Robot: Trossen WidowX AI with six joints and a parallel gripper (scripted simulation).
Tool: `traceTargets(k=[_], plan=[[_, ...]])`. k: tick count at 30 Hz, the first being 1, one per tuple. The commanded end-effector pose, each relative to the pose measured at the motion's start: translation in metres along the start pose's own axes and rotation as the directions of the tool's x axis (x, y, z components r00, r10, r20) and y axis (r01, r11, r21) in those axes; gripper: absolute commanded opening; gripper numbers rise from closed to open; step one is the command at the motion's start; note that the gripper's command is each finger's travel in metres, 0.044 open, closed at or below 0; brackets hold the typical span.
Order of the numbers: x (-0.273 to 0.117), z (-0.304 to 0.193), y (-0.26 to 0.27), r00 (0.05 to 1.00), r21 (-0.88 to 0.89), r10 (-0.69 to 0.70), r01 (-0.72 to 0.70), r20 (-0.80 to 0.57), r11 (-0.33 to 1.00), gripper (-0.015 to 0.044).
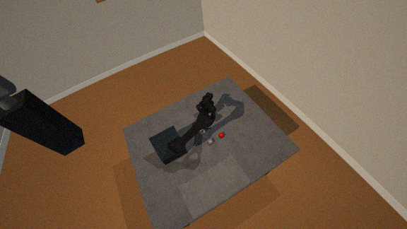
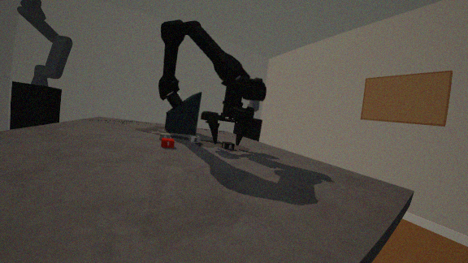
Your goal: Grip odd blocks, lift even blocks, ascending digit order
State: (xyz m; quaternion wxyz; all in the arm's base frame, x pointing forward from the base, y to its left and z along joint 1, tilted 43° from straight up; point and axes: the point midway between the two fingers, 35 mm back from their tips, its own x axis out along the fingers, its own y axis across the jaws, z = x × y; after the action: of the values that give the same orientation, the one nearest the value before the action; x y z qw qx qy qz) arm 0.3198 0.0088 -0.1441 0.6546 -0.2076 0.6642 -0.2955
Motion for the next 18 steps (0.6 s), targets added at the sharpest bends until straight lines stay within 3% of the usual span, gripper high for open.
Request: traceTargets(k=[1,8,18], plan=[[0.0036,-0.0026,-0.0009,1.000,-0.008,-0.006,0.006,-0.005,1.000,0.0295],[0.0036,-0.0026,-0.0009,1.000,-0.008,-0.006,0.006,-0.005,1.000,0.0120],[0.0036,-0.0026,-0.0009,1.000,-0.008,-0.006,0.006,-0.005,1.000,0.0120]])
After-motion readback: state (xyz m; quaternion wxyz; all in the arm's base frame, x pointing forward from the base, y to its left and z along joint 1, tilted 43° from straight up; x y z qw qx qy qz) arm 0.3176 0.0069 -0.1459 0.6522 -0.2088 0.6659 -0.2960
